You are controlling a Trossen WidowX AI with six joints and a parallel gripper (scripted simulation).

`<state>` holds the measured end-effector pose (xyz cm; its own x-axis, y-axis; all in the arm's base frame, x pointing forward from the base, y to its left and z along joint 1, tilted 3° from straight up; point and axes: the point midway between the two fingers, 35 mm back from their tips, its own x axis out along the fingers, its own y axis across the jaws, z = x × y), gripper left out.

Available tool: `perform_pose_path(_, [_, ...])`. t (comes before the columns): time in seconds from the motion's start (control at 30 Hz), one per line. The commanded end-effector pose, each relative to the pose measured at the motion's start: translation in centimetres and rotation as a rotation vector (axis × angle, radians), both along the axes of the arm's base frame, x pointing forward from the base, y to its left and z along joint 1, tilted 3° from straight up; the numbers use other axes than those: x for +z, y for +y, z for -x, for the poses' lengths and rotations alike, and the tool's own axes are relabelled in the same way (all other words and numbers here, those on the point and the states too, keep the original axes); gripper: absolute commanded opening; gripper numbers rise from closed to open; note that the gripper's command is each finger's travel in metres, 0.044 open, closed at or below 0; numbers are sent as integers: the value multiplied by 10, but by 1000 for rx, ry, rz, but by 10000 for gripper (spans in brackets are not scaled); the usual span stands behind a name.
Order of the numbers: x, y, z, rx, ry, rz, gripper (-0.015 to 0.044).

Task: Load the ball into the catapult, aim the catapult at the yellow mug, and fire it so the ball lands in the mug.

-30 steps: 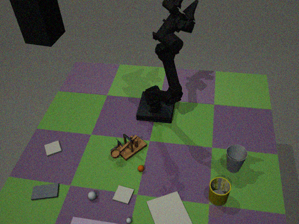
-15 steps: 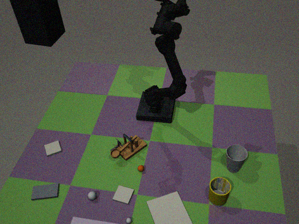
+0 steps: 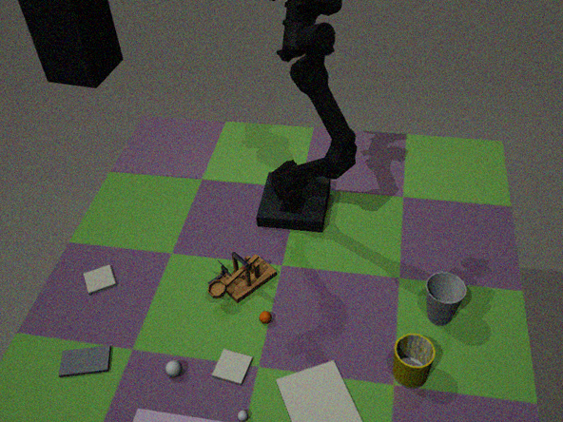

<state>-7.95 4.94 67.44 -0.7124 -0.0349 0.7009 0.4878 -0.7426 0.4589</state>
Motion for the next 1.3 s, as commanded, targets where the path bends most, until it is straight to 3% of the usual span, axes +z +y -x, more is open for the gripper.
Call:
perform_pose_path(0.0, [-4, -25, 9, 17, -9, -100, 440])
perform_pose_path(0.6, [-32, -131, 21, 108, 46, -560, 440])
perform_pose_path(1.27, [-88, -244, -18, 204, 298, -1077, 440])
